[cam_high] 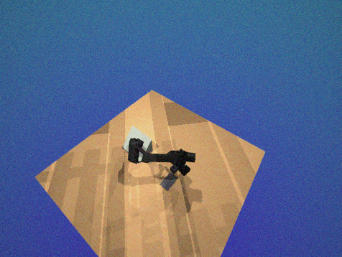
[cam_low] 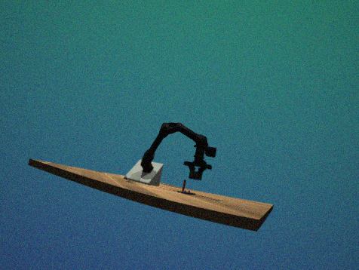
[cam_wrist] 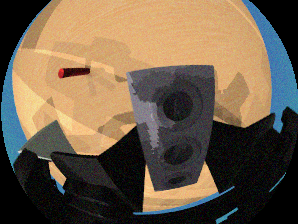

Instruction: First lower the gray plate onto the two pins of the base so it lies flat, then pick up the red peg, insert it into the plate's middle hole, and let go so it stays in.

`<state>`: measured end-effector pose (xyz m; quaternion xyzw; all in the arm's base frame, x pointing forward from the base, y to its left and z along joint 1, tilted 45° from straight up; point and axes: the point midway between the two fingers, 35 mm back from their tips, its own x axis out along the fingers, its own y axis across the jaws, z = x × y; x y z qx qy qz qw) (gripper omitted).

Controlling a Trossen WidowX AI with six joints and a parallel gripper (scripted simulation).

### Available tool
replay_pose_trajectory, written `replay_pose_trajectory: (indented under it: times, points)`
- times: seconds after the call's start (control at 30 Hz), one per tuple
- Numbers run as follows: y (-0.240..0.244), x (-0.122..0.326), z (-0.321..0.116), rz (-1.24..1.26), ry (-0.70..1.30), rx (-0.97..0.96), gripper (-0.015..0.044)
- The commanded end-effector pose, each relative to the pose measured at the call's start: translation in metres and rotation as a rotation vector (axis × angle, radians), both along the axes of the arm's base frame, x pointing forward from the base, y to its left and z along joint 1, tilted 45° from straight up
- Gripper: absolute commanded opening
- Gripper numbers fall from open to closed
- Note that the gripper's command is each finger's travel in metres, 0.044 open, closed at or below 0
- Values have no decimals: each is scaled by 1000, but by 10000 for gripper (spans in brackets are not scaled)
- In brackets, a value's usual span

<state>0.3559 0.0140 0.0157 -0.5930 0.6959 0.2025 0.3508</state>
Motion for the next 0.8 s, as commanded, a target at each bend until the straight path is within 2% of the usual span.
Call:
replay_pose_trajectory:
  times: [0.0, 0.77]
  points:
    - [-11, 0, 5, 18, 8, -4, 0]
    - [-82, -9, 26, 91, 86, -22, 0]
